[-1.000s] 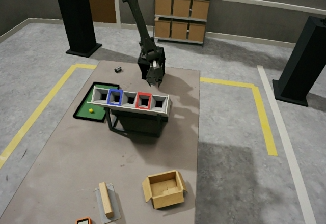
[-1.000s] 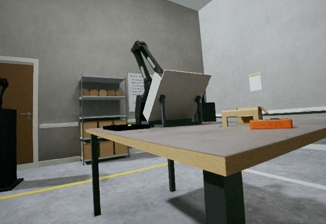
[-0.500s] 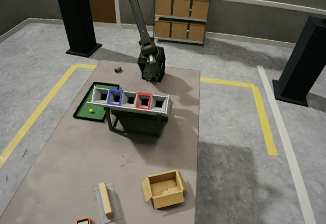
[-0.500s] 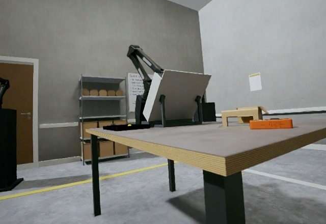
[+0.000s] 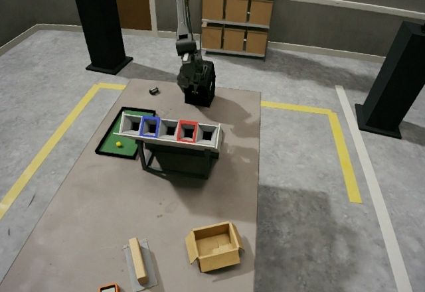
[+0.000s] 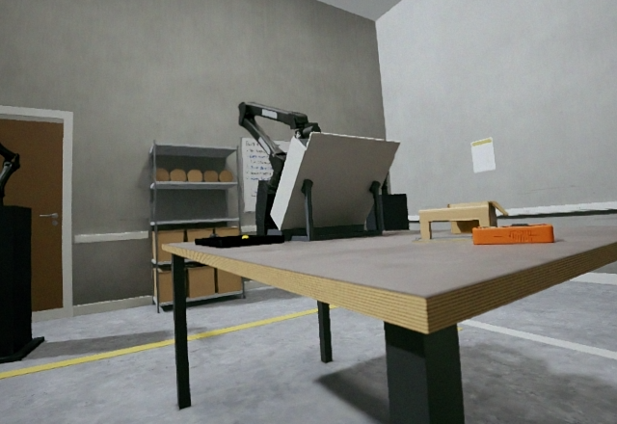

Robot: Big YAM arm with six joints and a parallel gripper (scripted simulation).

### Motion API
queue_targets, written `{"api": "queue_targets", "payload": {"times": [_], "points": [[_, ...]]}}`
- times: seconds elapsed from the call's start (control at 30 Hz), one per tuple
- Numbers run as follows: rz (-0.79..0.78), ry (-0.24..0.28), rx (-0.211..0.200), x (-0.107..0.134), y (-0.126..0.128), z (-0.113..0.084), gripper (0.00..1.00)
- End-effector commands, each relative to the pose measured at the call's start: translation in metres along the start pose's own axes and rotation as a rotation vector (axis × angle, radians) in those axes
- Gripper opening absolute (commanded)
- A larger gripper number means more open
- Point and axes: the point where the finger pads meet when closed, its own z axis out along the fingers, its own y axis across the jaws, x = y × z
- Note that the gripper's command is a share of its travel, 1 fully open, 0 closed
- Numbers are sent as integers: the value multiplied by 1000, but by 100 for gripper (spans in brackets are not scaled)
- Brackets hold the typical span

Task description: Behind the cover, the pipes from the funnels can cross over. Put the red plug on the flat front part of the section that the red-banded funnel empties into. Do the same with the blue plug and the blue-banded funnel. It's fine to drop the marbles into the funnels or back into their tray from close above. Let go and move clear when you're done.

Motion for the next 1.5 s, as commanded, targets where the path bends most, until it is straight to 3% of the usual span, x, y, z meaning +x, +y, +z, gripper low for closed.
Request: {"api": "queue_targets", "payload": {"times": [0.0, 0.17, 0.23, 1.47], "points": [[-16, -49, -6, -19, -10, -39, 59], [-18, -40, -4, -18, -13, -44, 59], [-25, 4, 2, -5, -13, -30, 59], [-27, -7, -3, -7, -12, -30, 59]]}}
